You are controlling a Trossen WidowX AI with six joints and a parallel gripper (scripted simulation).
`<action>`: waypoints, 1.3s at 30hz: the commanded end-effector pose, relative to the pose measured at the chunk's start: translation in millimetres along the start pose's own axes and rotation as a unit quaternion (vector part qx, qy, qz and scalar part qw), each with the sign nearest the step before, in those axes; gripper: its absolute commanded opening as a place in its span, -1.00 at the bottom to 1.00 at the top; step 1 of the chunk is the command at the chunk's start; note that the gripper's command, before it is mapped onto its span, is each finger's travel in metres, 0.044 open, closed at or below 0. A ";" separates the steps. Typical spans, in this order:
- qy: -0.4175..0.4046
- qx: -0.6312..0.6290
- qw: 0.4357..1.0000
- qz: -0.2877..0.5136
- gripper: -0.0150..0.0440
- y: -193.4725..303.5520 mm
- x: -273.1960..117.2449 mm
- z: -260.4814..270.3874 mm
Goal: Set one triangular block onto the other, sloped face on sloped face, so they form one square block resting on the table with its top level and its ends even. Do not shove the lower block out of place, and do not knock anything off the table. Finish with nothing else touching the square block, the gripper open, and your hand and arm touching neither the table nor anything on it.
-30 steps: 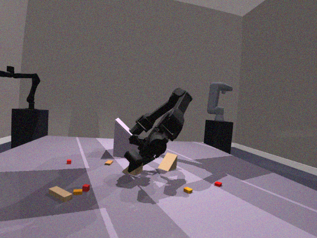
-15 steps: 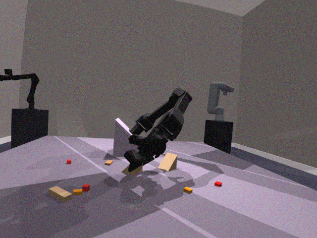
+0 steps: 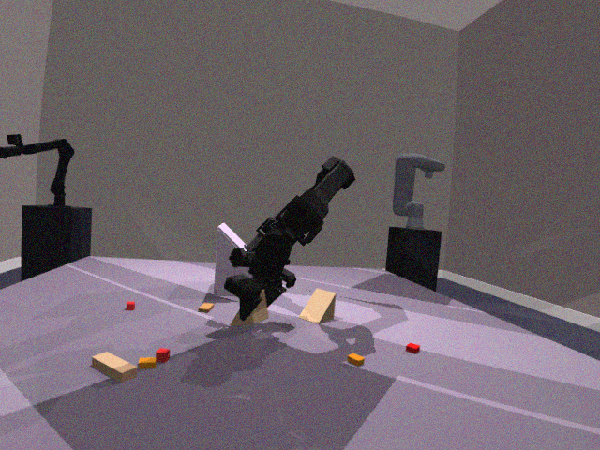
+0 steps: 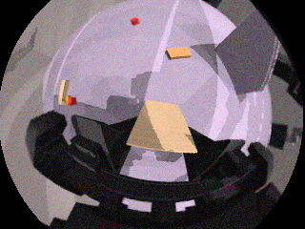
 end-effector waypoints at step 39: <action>-0.001 -0.001 0.857 0.515 -0.49 -126.7 43.7 -1.1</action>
Point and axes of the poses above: the point midway between the two fingers, 35 mm back from their tips, its own x axis out along the fingers, its own z axis across the jaws, y = z × x, the point moved 6 cm from there along -x, back along the fingers
